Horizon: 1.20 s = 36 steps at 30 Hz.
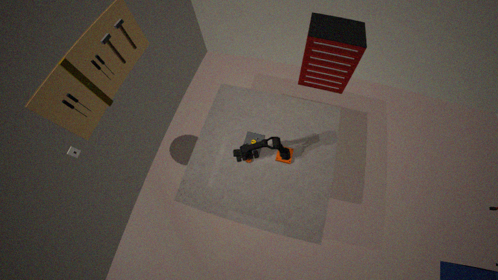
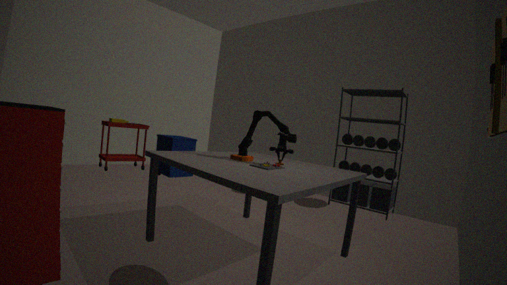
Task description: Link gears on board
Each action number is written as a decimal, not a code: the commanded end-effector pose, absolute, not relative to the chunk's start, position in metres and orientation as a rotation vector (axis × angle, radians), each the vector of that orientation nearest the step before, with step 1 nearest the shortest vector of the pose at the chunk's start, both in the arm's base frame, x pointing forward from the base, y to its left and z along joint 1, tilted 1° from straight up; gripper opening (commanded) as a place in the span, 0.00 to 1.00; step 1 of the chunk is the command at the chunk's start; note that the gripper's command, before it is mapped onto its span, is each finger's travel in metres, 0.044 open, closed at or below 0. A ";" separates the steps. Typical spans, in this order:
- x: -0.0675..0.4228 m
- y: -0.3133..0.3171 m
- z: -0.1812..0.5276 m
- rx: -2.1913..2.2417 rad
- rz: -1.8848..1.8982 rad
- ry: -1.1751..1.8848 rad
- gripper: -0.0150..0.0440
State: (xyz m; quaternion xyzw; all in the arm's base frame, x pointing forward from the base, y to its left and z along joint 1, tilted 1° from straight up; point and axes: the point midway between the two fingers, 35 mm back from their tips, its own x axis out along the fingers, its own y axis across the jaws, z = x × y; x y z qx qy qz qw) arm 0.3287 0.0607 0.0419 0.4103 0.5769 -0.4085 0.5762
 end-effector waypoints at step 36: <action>0.333 0.068 0.133 0.969 -0.953 1.338 0.25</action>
